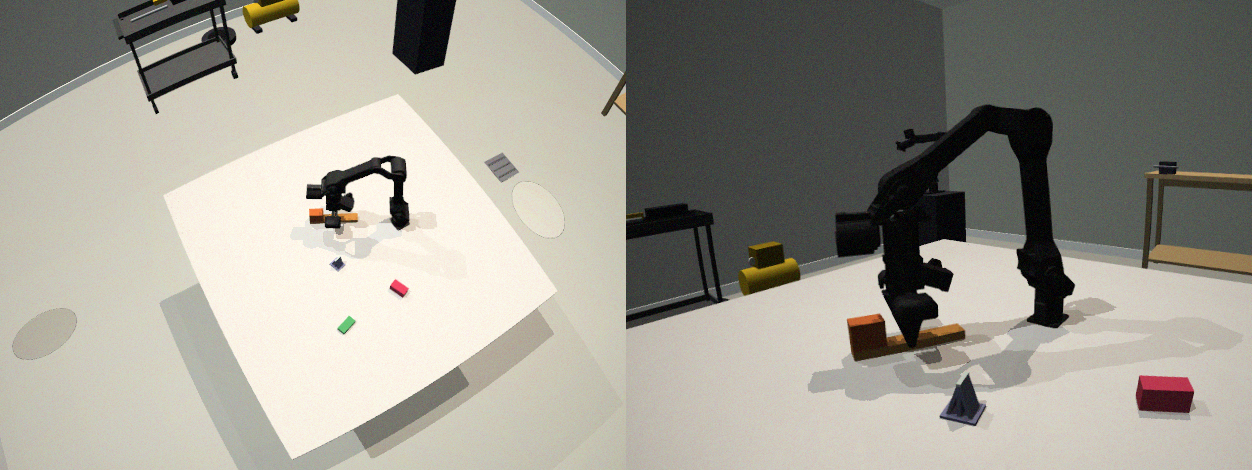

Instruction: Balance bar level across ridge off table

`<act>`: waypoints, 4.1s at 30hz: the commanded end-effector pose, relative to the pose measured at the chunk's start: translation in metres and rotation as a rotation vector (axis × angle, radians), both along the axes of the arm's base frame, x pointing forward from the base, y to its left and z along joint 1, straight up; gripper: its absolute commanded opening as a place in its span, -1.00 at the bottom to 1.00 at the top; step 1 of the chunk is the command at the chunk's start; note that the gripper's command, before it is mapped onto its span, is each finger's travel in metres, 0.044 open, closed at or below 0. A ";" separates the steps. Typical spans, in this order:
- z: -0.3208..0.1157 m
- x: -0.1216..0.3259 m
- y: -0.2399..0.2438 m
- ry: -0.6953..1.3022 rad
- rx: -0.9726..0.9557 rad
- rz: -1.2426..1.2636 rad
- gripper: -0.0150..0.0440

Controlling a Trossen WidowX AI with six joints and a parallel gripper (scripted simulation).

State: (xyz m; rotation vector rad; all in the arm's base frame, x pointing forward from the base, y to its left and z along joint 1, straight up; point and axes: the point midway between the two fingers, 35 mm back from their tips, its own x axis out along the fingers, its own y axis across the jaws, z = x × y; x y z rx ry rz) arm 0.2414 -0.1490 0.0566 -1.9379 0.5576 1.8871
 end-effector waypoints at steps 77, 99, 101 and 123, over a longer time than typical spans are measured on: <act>0.095 -0.001 0.004 0.001 0.003 -0.002 -0.49; 0.097 0.040 0.074 -0.009 0.016 -0.275 -0.49; 0.097 0.043 0.081 -0.010 0.018 -0.299 -0.49; 0.099 0.065 0.160 -0.015 0.034 -0.555 -0.49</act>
